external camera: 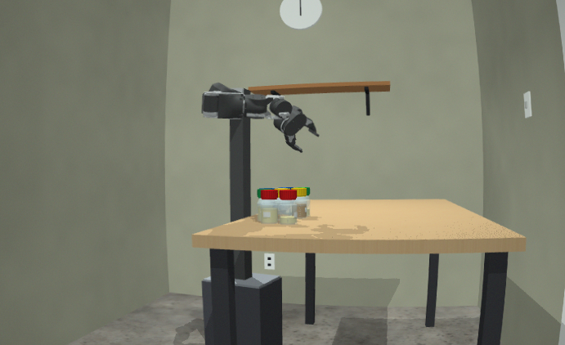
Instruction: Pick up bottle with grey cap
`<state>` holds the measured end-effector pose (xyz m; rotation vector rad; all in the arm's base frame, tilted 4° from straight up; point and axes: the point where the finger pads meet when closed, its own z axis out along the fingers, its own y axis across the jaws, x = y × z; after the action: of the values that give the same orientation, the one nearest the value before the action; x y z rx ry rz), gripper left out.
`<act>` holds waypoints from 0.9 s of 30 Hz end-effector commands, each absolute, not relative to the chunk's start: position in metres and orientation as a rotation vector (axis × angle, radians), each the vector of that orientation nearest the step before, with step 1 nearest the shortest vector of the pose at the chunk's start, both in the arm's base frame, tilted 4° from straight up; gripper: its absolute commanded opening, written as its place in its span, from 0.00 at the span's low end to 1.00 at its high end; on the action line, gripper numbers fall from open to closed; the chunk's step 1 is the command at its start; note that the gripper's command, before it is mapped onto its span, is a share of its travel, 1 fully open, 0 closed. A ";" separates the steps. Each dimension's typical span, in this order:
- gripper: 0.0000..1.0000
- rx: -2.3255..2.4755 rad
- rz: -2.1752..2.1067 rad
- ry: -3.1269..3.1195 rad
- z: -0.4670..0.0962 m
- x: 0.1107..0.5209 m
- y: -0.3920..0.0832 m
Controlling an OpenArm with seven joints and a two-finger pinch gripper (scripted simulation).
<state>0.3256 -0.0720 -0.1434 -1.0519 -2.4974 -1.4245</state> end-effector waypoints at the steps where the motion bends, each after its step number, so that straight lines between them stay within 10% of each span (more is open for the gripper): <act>1: 0.45 -1.008 -1.373 -2.537 -0.143 0.319 -0.071; 27: 0.45 -0.531 -0.711 -2.896 -0.148 0.250 -0.081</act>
<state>0.2509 -0.0776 -0.1445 -0.5295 -2.8938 -0.7495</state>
